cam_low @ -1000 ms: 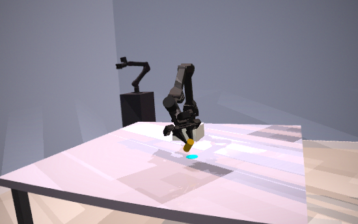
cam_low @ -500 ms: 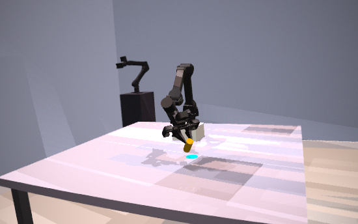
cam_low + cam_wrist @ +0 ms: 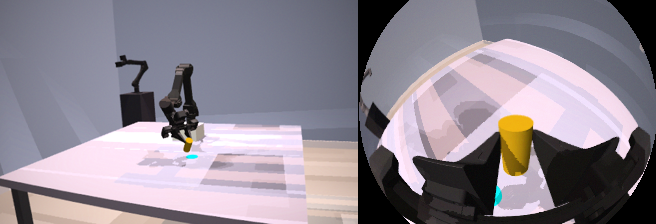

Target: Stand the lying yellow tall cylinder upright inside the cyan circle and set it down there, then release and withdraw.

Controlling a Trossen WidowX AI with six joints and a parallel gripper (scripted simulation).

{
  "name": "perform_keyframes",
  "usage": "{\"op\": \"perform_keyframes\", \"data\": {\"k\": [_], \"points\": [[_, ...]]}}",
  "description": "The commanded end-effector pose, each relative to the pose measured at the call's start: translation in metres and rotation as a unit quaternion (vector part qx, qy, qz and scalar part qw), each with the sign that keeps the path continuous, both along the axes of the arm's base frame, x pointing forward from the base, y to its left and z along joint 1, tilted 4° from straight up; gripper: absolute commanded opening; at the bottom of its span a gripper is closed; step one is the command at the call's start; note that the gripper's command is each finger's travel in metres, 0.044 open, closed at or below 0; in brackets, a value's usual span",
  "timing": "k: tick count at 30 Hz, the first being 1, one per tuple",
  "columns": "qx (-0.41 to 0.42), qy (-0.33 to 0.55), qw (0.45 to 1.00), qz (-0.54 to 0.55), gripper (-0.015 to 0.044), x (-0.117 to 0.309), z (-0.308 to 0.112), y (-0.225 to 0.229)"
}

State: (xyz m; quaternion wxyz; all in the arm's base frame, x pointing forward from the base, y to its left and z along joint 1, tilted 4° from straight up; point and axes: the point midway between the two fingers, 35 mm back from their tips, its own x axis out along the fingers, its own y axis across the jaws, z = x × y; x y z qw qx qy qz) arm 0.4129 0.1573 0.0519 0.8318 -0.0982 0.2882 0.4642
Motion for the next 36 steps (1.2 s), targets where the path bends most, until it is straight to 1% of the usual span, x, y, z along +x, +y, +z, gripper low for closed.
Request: {"op": "perform_keyframes", "data": {"k": [1, 36], "points": [[0.013, -0.001, 1.000, 0.000, 0.0105, -0.002, -0.001, -0.001], [0.099, -0.047, 0.994, 0.009, 0.0105, -0.010, 0.006, -0.012]]}}
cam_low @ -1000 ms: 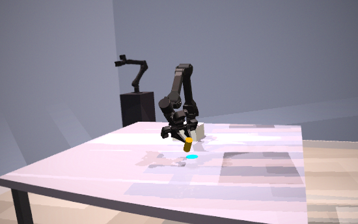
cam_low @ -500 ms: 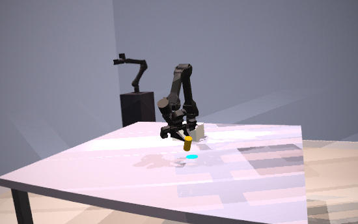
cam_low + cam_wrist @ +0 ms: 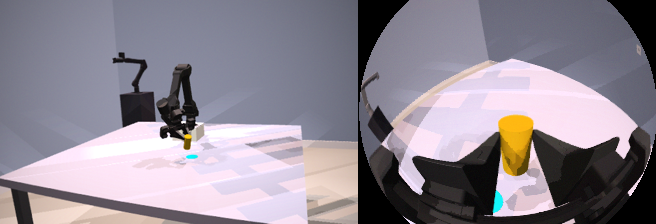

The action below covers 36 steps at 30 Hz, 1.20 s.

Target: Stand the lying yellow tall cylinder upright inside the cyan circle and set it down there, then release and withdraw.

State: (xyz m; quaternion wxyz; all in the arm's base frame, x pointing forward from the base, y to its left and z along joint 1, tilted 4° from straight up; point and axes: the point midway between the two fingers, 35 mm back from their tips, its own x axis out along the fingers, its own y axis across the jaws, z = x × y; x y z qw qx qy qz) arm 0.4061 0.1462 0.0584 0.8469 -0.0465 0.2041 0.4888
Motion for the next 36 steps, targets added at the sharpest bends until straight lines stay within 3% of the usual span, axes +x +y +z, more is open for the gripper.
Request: {"op": "perform_keyframes", "data": {"k": [1, 36], "points": [[0.011, -0.001, 1.000, 0.003, 0.0105, -0.003, 0.000, -0.001], [0.079, -0.048, 0.995, 0.029, 0.0105, -0.026, 0.010, -0.014]]}}
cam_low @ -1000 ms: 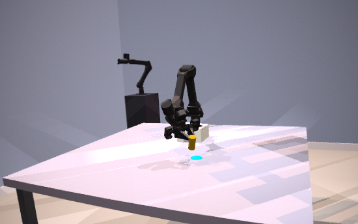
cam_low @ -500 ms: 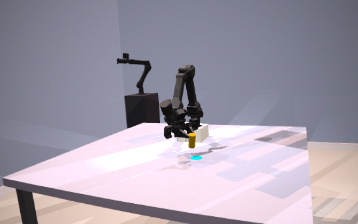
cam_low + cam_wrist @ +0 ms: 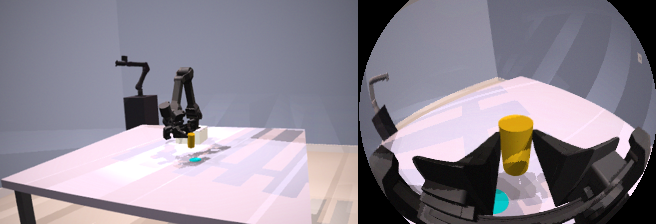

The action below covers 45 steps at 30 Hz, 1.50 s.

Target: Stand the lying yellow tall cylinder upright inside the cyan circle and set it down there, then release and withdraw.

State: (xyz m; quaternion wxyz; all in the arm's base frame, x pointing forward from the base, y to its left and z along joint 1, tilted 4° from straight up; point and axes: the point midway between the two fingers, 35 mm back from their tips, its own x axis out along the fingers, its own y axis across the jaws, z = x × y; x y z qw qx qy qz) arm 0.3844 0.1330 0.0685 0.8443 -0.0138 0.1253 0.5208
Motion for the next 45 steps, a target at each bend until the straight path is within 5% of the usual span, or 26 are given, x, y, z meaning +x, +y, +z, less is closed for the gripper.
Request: {"op": "perform_keyframes", "data": {"k": [1, 45], "points": [[0.008, -0.001, 1.000, 0.005, 0.0105, -0.005, 0.000, -0.001], [0.063, -0.060, 0.995, 0.057, 0.0105, -0.051, 0.013, -0.016]]}}
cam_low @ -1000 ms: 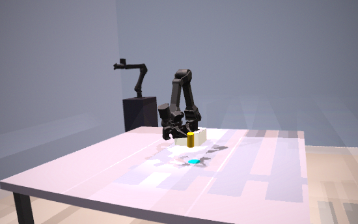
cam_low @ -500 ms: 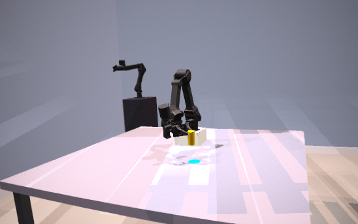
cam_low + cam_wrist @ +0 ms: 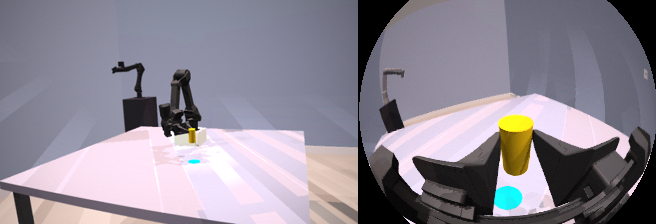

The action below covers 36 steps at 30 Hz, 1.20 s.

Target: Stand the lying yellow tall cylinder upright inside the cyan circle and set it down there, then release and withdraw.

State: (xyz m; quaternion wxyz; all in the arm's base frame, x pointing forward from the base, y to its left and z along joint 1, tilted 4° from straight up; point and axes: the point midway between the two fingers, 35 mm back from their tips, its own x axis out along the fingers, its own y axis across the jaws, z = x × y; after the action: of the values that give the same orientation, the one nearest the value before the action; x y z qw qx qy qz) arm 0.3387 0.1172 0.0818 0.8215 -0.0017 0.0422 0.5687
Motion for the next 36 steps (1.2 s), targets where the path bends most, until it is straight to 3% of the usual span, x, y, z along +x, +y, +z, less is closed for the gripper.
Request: {"op": "perform_keyframes", "data": {"k": [1, 29, 36], "points": [[0.005, -0.001, 1.000, 0.007, 0.0105, -0.006, 0.000, -0.001], [0.013, -0.016, 1.000, 0.023, 0.0105, -0.021, 0.003, -0.004], [0.009, -0.019, 0.999, 0.024, 0.0105, -0.019, -0.013, -0.004]]}}
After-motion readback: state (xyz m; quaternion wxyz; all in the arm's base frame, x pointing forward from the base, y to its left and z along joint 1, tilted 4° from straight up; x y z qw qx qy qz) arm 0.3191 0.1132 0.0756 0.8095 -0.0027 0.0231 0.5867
